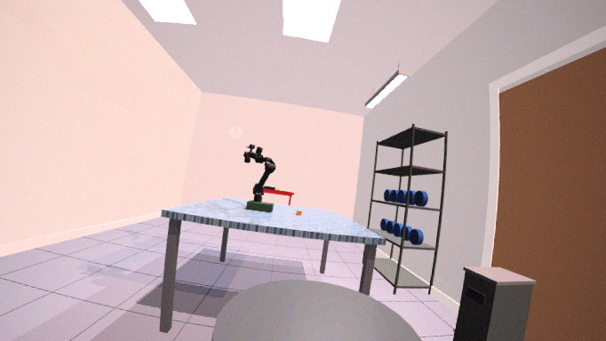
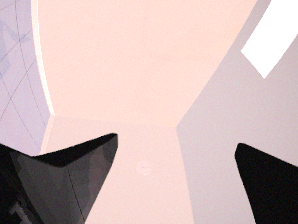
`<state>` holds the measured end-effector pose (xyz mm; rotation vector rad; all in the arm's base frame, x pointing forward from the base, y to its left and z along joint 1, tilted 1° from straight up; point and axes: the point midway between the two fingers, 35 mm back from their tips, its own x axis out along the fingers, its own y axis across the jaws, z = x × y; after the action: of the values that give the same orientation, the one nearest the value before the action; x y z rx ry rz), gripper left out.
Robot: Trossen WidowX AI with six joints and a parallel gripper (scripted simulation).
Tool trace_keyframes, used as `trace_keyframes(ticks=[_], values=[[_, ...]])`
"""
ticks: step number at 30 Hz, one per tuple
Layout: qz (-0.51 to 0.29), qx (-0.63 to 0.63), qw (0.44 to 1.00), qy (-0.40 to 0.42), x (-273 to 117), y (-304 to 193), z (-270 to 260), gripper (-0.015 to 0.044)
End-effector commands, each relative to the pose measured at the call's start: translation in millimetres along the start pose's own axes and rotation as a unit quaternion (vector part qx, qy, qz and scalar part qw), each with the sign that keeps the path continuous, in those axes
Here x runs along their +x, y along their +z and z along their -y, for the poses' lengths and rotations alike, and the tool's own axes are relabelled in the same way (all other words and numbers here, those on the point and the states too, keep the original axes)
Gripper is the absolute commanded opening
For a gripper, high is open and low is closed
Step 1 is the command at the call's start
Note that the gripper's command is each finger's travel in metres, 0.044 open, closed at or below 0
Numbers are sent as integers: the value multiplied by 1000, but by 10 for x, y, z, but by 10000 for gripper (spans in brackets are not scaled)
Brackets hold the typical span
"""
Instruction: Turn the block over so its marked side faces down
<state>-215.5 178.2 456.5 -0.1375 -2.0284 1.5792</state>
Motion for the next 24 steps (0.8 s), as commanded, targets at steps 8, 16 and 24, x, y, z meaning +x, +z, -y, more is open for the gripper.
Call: trace_keyframes(ticks=[8, 16, 24], values=[[-145, 65, 983, 96, -92, -845, -482, 440], [-338, 180, 909, 164, -629, -1918, -957, 440], [-529, 304, 775, 164, -1628, -2767, -1278, 440]])
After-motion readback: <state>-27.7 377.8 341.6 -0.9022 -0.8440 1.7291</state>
